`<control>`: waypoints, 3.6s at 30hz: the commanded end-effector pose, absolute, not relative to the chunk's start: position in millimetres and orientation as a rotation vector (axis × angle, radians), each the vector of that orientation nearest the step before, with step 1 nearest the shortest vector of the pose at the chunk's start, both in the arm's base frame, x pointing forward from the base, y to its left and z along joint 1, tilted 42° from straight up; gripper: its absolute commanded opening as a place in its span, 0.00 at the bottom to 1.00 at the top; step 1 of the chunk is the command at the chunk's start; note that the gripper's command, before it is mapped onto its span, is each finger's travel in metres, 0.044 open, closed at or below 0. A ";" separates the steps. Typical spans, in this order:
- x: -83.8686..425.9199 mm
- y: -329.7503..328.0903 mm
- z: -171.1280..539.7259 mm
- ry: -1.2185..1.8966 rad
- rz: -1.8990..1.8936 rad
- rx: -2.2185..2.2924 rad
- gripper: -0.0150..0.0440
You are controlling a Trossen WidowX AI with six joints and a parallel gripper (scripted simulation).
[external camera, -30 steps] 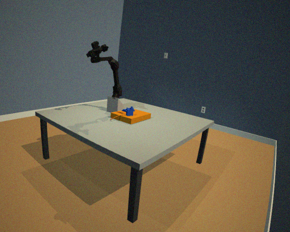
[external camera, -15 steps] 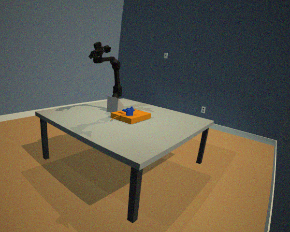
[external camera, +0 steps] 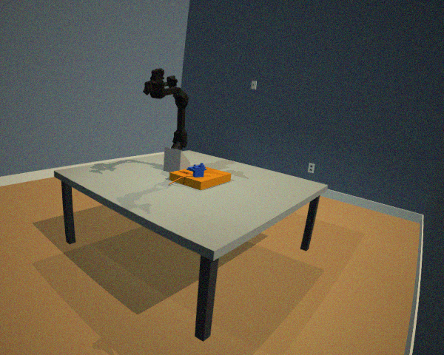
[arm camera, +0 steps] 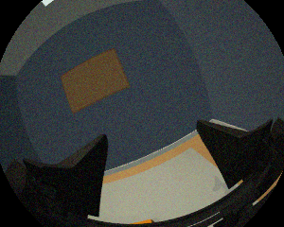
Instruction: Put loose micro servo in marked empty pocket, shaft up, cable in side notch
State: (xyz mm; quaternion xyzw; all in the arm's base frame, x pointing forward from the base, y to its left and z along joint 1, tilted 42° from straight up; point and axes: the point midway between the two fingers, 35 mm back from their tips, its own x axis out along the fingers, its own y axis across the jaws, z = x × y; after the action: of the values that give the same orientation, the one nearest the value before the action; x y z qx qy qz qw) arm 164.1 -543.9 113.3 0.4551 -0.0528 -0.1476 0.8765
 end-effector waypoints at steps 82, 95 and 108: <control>294.7 -174.2 -55.2 1.010 0.917 -0.138 1.00; 276.6 -136.3 -45.1 0.996 1.168 -0.226 1.00; 277.1 -119.3 -65.0 0.995 1.168 -0.225 1.00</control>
State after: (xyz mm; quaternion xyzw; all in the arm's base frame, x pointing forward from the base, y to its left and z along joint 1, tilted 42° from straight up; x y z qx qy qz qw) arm 278.2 -123.6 -61.0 -0.1057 0.4492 0.5276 0.7133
